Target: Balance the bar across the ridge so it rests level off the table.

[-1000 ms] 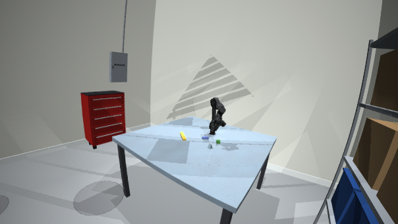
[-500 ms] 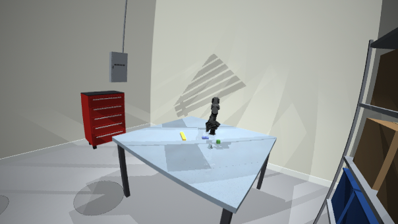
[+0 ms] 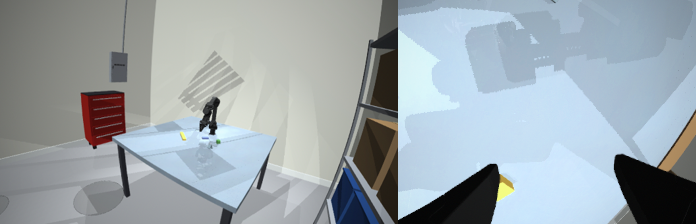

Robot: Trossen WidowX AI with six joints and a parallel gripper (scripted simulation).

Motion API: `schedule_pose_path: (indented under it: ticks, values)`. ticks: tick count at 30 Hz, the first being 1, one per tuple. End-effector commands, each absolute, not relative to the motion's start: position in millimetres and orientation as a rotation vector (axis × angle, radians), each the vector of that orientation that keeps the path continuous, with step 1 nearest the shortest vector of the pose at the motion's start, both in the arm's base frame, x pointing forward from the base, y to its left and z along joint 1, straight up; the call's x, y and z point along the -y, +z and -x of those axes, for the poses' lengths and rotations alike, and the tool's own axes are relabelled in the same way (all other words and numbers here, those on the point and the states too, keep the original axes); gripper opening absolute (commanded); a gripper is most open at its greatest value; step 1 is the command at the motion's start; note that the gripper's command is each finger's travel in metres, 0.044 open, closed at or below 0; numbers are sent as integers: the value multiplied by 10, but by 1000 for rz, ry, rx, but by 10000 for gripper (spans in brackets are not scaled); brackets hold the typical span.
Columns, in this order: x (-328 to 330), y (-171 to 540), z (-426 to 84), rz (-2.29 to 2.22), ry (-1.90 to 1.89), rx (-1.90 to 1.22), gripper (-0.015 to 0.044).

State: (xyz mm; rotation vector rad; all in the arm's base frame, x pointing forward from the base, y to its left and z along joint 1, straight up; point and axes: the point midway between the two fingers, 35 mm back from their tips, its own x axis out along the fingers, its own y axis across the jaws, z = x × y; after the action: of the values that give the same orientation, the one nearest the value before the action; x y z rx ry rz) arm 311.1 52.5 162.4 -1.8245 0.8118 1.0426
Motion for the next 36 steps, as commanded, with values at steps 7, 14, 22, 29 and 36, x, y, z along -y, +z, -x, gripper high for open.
schedule_pose_path:
  ticks: [7, 14, 22, 29, 36]
  values:
    - [-120, 1559, -3213, 1653, 1003, -966, 315]
    - [174, 1514, -3252, 1532, 968, -1061, 315]
    - [518, 1461, -3261, 1387, 922, -1160, 315]
    - [822, 1412, -3237, 1256, 877, -1236, 315]
    - [1127, 1362, -3183, 1120, 828, -1303, 315]
